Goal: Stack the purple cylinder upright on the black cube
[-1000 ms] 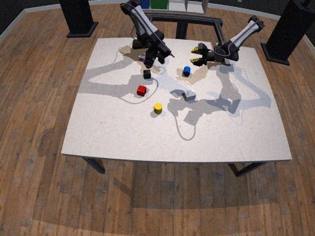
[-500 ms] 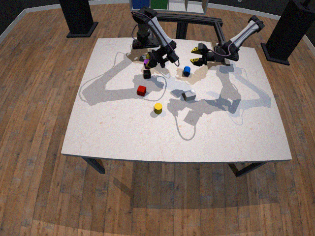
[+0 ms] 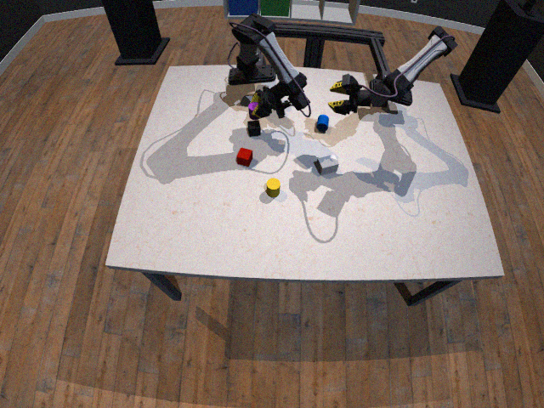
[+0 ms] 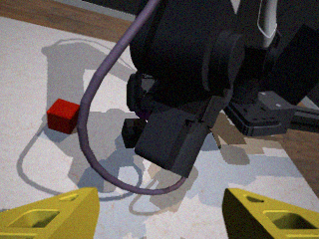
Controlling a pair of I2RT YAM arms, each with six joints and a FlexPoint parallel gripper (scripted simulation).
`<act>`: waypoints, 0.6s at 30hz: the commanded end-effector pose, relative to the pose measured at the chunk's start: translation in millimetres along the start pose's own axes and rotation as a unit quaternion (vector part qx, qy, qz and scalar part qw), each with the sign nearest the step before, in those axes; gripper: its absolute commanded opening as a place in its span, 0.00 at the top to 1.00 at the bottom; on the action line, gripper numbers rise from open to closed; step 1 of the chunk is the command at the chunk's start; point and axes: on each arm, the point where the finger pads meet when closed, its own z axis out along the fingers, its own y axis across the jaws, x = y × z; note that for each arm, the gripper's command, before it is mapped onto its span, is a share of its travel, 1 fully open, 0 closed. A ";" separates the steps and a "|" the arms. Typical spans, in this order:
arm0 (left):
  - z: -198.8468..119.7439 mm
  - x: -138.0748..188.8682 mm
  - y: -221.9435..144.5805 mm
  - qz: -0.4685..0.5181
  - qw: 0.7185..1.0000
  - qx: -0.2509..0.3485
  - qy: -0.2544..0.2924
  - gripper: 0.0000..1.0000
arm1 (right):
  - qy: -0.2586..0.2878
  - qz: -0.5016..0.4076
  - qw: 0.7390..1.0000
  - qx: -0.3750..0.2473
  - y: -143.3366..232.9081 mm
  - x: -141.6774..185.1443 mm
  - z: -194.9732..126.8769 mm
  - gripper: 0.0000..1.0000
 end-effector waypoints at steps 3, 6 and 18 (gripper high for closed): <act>1.9 -18.1 6.4 0.035 0.999 -0.013 -0.011 0.39 | 0.009 0.001 1.000 0.014 -8.7 16.3 -10.3 0.62; 1.9 -18.1 6.4 0.035 0.999 -0.013 -0.011 0.39 | 0.013 -0.004 1.000 0.009 -6.8 7.1 -0.7 0.62; 1.9 -18.1 6.5 0.035 0.999 -0.013 -0.011 0.39 | 0.013 -0.005 1.000 0.010 -12.4 -24.1 24.7 0.62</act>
